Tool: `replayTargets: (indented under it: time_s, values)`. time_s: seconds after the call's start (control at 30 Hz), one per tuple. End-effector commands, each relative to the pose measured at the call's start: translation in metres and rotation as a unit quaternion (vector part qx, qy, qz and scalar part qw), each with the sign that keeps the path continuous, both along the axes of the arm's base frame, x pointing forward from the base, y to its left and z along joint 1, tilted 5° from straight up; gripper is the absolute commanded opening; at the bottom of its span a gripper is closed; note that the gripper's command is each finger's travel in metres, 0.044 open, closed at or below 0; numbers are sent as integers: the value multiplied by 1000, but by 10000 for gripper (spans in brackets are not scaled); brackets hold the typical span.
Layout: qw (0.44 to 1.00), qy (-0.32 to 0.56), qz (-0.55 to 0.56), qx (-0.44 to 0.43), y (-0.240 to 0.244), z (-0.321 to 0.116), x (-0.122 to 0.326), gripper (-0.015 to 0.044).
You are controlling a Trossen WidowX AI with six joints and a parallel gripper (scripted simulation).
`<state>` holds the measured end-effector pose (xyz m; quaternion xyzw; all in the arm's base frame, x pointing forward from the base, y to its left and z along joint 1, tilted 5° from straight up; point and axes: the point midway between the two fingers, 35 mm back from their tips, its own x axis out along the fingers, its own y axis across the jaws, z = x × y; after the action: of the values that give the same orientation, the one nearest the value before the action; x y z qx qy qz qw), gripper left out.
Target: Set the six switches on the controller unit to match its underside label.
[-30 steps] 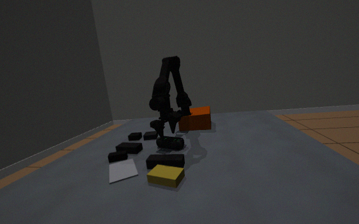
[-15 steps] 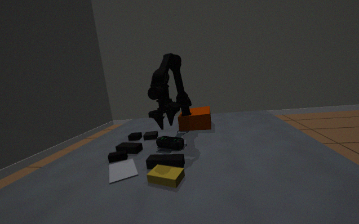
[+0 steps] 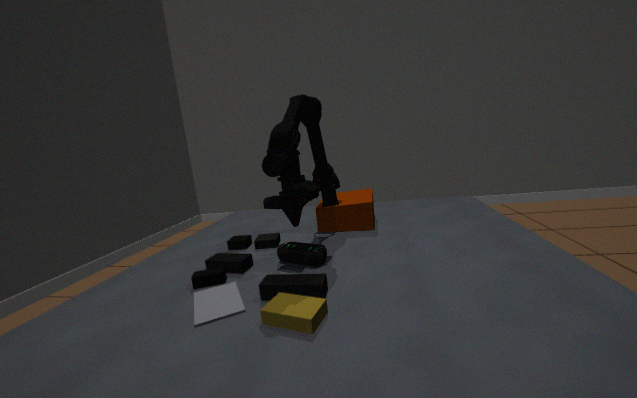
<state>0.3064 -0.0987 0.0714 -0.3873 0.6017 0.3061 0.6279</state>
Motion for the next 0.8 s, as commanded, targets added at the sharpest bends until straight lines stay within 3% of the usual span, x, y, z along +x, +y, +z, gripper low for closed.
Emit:
replayTargets:
  time_s: [0.0, 0.2, 0.77]
  values:
    - [1000, 0, -2, 0, 0, 1, 0, 0]
    - [1000, 0, -2, 0, 0, 1, 0, 0]
    - [1000, 0, 0, 0, 0, 0, 0, 440]
